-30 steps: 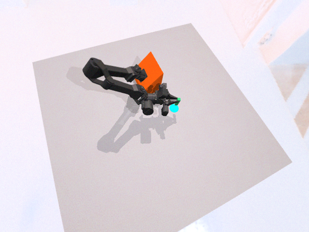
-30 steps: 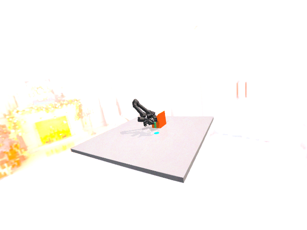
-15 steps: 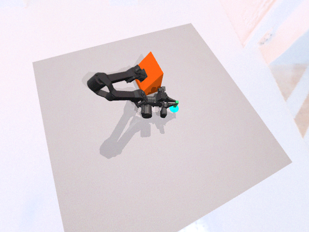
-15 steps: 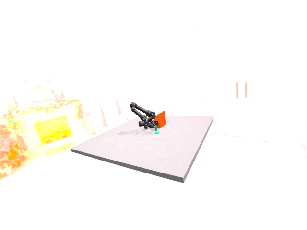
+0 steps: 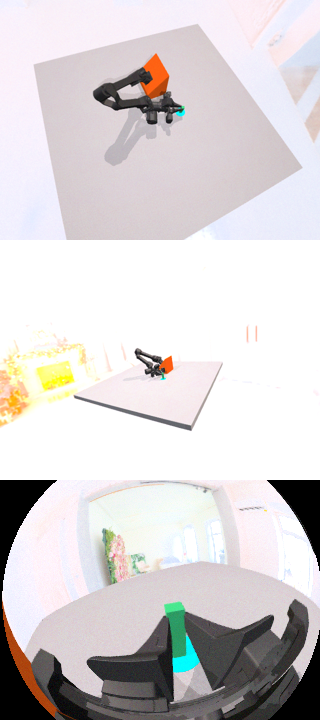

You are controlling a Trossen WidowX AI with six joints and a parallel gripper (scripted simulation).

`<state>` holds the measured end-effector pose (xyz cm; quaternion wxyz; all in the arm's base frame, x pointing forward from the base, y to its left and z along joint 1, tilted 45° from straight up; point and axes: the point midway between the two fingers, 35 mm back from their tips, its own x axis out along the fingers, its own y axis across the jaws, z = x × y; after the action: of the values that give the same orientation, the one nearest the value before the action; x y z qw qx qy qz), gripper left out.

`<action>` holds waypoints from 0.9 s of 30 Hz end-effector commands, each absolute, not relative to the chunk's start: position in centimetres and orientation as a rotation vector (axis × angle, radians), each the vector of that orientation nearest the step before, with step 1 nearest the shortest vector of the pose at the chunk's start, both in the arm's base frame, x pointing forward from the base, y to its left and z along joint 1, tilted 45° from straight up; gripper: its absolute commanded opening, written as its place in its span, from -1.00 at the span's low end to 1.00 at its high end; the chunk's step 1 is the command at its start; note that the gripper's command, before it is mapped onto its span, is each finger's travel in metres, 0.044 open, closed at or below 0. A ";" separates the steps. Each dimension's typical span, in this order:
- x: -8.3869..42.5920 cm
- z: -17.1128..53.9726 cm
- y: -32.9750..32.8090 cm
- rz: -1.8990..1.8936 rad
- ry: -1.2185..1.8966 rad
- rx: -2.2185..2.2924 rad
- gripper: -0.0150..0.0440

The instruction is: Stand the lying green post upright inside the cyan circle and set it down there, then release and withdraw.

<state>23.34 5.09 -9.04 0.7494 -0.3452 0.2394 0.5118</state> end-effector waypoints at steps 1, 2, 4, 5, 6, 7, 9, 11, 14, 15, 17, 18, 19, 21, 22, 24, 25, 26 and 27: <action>23.4 -9.0 5.1 1.121 0.515 -0.760 -0.42; 23.4 -9.0 5.1 1.121 0.515 -0.760 -0.42; 23.4 -9.0 5.1 1.121 0.515 -0.760 -0.42; 23.4 -9.0 5.1 1.121 0.515 -0.760 -0.33; 23.4 -9.0 5.1 1.121 0.515 -0.760 -0.24; 23.4 -9.0 5.1 1.121 0.515 -0.760 -0.15; 23.4 -9.0 5.1 1.121 0.515 -0.760 0.03; 23.4 -9.0 5.1 1.121 0.515 -0.760 0.21; 23.4 -9.0 5.1 1.121 0.515 -0.760 0.47; 23.4 -9.0 5.1 1.121 0.515 -0.760 0.56; 23.4 -9.0 5.1 1.121 0.515 -0.760 0.74; 23.4 -9.0 5.1 1.121 0.515 -0.760 0.83; 23.4 -9.0 5.1 1.121 0.515 -0.760 0.86; 23.5 -8.8 5.3 1.121 0.515 -0.761 0.86; 23.5 -8.5 5.5 1.122 0.516 -0.762 0.86; 23.7 -7.8 6.2 1.123 0.518 -0.766 0.86; 23.7 -7.4 6.5 1.123 0.518 -0.767 0.86; 23.7 -7.1 6.8 1.124 0.518 -0.768 0.86; 23.8 -6.7 7.1 1.124 0.518 -0.769 0.86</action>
<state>23.87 6.38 -7.45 0.7472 -0.3521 0.2339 0.5129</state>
